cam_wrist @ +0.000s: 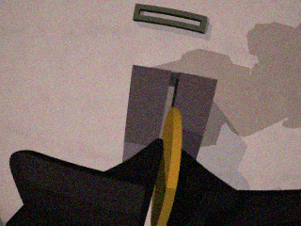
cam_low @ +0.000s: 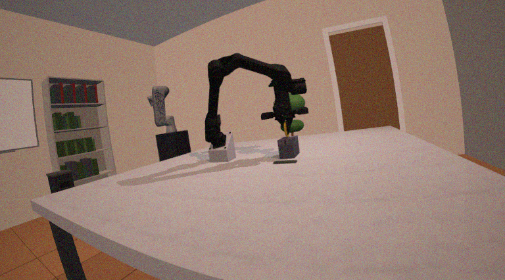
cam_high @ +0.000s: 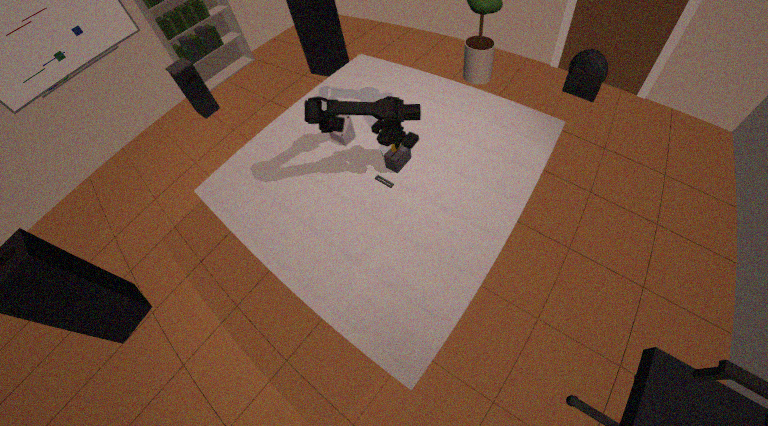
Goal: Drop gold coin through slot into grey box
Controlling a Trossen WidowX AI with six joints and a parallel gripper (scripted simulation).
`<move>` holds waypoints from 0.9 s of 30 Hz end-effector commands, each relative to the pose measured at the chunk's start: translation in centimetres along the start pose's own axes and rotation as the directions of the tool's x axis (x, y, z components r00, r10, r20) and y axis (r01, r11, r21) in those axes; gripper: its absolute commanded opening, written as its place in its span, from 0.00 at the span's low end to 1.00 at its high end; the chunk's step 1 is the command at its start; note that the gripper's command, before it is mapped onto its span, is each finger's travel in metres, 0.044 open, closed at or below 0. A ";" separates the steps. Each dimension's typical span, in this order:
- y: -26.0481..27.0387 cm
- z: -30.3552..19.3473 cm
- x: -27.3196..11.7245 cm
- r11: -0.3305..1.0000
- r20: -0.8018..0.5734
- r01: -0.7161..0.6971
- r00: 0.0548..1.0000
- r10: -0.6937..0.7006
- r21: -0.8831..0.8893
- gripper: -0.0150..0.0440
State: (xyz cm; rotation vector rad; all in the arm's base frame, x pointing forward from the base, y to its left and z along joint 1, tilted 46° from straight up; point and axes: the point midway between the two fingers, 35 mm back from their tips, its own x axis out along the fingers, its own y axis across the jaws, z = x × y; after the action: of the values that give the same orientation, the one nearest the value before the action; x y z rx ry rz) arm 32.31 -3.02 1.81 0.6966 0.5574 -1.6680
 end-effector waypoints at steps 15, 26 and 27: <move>0.0 0.0 0.0 1.000 0.000 0.000 1.000 0.000 0.000 0.53; -0.1 0.1 -3.9 1.000 0.003 0.004 1.000 -0.004 -0.003 1.00; -0.3 0.1 -5.1 1.000 0.005 0.005 1.000 -0.005 -0.004 1.00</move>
State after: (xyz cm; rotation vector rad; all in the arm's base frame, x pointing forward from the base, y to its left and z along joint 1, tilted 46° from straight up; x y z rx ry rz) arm 32.29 -1.52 3.72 0.6796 0.5627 -1.6854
